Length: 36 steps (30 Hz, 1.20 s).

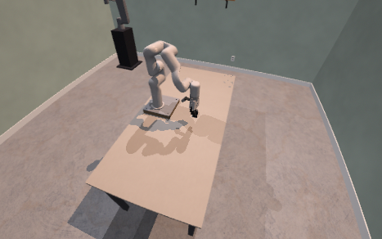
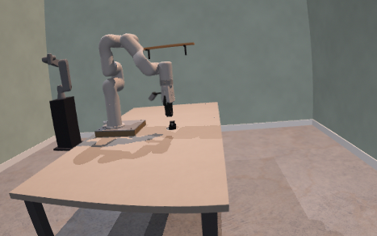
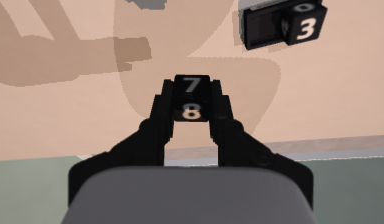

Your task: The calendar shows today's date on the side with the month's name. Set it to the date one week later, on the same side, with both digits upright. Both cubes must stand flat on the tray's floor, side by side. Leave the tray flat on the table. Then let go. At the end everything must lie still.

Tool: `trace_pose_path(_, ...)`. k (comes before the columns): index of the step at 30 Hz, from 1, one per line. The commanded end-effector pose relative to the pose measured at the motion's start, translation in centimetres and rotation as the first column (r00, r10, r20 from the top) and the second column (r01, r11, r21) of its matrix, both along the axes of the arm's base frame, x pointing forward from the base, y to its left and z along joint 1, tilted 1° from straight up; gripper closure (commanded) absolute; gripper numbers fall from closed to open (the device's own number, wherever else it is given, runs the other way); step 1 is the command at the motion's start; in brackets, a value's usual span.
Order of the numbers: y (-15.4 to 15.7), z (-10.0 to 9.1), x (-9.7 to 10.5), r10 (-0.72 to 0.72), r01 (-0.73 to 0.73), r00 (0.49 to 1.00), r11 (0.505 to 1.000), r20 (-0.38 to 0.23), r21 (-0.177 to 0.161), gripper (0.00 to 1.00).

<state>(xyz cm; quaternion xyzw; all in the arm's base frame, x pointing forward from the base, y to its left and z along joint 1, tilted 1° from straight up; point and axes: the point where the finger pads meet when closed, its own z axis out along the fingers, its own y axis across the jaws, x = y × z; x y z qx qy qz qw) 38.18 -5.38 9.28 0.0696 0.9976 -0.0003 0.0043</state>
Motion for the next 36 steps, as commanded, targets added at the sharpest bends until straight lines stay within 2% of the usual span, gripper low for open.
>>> trace_pose_path(1, 0.0, 0.3, 0.1, 0.0, 0.0, 1.0, 1.0, 0.003, 0.0, 0.73)
trace_pose_path(5, 0.2, 0.3, 0.1, -0.032, 0.032, 0.999, 0.999, 0.004, 0.0, 0.73)
trace_pose_path(10, 1.3, 0.5, 0.1, -0.199, 0.199, 0.98, 0.98, 0.004, 0.002, 0.73)
trace_pose_path(13, 1.5, 0.5, 0.1, -0.219, 0.219, 0.976, 0.976, 0.004, 0.003, 0.73)
trace_pose_path(15, 2.0, 0.6, 0.1, -0.301, 0.301, 0.954, 0.954, 0.004, 0.004, 0.73)
trace_pose_path(19, 2.5, 0.7, 0.0, -0.362, 0.362, 0.932, 0.932, 0.003, 0.005, 0.73)
trace_pose_path(28, 4.0, 0.9, -0.1, -0.568, 0.568, 0.823, 0.823, 0.002, 0.008, 0.73)
trace_pose_path(30, 4.0, 0.9, -0.1, -0.568, 0.568, 0.823, 0.823, 0.002, 0.008, 0.73)
trace_pose_path(32, 4.6, 0.9, -0.2, -0.641, 0.641, 0.767, 0.767, 0.002, 0.009, 0.73)
trace_pose_path(36, 5.2, 1.0, -0.2, -0.704, 0.704, 0.71, 0.71, 0.001, 0.01, 0.73)
